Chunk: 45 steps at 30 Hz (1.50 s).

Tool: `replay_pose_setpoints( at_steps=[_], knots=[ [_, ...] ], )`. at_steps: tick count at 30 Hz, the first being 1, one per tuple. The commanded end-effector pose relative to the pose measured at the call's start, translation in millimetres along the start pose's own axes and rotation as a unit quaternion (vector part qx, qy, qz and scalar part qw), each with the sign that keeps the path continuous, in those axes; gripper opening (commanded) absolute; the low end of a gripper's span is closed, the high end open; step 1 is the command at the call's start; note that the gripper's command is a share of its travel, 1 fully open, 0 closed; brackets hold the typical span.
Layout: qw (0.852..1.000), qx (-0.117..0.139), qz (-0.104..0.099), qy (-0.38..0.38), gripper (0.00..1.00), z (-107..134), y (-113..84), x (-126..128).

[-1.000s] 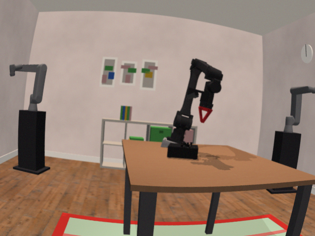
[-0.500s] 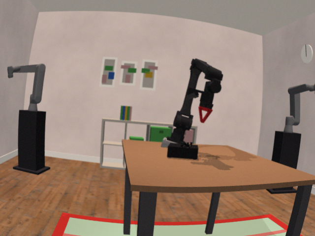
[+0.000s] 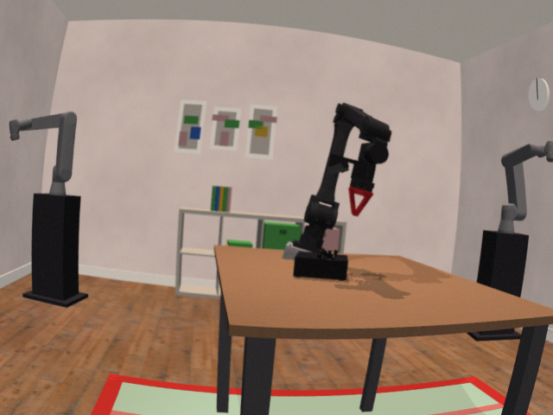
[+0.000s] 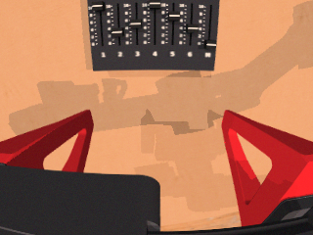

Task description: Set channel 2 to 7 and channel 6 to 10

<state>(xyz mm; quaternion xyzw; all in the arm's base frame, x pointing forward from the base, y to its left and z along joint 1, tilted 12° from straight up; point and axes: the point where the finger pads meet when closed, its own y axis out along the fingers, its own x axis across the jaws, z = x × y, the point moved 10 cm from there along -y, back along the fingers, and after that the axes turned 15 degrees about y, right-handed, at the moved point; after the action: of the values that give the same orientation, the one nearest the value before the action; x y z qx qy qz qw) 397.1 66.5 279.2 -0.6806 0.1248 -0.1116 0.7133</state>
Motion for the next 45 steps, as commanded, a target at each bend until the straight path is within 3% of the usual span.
replay_pose_setpoints(
  at_steps=[1, 8, 14, 16, 17, 20, 26, 31, 33, 34, 41, 45],
  knots=[
    [1.000, 0.012, -0.026, -0.006, 1.00, 0, -20.5, 9],
    [0.996, 0.015, -0.017, -0.090, 1.00, -15, -10.3, 6],
    [0.967, 0.026, -0.016, -0.252, 1.00, -33, -9.5, 11],
    [0.967, 0.026, -0.016, -0.252, 1.00, -33, -9.5, 11],
    [0.955, 0.031, -0.031, -0.293, 1.00, -30, -19.7, 27],
    [0.931, 0.034, -0.014, -0.362, 1.00, -47, -2.9, 18],
    [0.878, 0.038, -0.026, -0.477, 1.00, -68, -8.8, 23],
    [0.824, 0.041, -0.034, -0.564, 1.00, -83, -7.9, 26],
    [0.824, 0.041, -0.034, -0.564, 1.00, -83, -7.9, 26],
    [0.793, 0.042, -0.039, -0.607, 1.00, -86, -7.7, 26],
    [0.690, 0.048, -0.056, -0.720, 1.00, -97, -5.3, 28],
    [0.627, 0.043, -0.079, -0.774, 1.00, -98, -11.8, 32]
  ],
)
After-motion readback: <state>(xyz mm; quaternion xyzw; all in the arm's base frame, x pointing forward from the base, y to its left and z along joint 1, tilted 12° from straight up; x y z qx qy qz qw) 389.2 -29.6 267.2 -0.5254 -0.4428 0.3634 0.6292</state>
